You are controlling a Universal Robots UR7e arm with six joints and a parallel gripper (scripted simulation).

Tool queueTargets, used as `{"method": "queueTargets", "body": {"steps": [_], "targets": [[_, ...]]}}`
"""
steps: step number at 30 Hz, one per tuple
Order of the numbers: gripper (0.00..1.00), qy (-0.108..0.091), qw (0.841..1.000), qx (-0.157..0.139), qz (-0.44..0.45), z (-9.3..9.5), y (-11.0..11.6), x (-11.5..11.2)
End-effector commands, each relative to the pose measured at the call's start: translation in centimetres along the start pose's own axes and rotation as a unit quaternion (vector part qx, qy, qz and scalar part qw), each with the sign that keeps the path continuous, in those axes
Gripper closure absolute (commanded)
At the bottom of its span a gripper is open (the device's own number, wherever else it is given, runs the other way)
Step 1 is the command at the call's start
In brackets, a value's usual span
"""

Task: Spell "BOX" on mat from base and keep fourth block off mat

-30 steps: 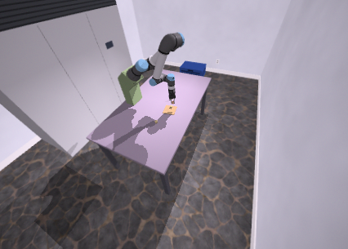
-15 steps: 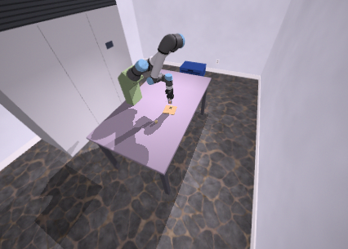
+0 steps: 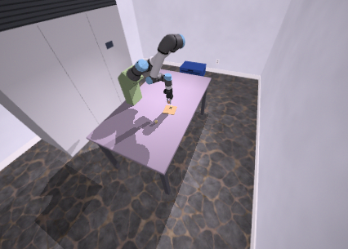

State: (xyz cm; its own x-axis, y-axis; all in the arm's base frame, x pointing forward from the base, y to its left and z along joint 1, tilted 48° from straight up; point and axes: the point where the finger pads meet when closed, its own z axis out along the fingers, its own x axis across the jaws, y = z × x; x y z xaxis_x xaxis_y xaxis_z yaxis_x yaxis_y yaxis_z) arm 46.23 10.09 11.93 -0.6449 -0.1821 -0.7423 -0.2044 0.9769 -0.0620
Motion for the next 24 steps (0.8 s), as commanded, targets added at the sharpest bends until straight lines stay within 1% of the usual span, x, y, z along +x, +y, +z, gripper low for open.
{"method": "queueTargets", "body": {"steps": [1,16,24], "targets": [[0.51,-0.001,1.000,0.000,0.003,-0.04,-0.01,0.01],[0.51,-0.001,1.000,0.000,0.004,-0.02,-0.01,0.01],[0.51,-0.001,1.000,0.000,0.004,0.30,-0.01,0.01]]}}
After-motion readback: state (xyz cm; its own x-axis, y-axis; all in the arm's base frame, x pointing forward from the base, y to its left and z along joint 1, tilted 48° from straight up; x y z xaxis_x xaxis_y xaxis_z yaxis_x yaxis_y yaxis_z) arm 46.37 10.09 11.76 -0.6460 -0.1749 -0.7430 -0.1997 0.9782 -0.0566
